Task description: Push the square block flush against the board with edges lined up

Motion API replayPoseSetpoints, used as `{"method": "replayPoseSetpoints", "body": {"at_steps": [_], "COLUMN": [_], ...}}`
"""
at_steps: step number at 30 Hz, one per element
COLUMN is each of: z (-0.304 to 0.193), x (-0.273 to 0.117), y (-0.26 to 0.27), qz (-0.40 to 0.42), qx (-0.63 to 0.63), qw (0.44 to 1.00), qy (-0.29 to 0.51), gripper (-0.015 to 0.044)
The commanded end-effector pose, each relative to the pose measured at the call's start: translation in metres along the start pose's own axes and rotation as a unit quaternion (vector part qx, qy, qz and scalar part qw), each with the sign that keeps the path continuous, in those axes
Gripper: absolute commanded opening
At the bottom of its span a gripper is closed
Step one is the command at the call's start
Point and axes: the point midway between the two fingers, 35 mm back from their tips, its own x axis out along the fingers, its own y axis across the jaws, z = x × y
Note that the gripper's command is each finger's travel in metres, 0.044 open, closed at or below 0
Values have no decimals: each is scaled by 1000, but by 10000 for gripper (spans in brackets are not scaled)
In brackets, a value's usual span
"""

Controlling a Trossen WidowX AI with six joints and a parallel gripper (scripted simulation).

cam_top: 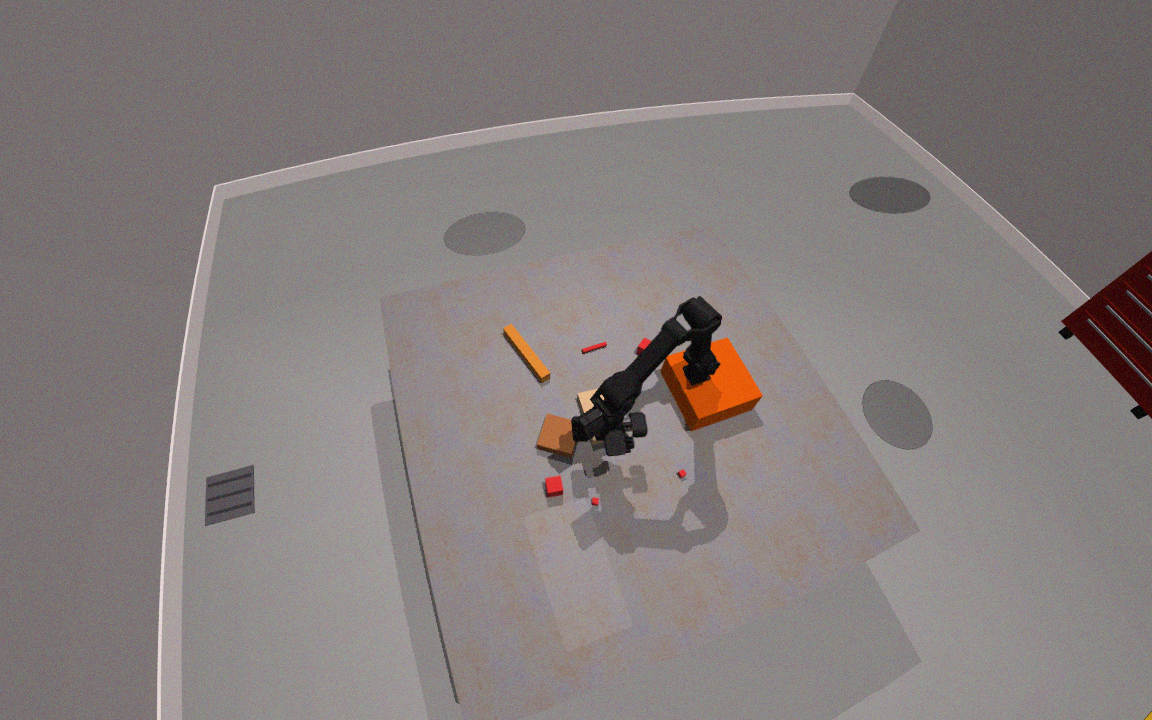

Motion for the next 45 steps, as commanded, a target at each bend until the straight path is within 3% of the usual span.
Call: {"method": "replayPoseSetpoints", "body": {"at_steps": [1,22,45], "z": [-10,-66,-125], "x": [1,0,0], "y": [-2,-10,-8], "qz": [1,0,-3], "qx": [60,412,734], "qw": [998,911,679], "qy": [1,3,4], "gripper": [0,0,0]}}
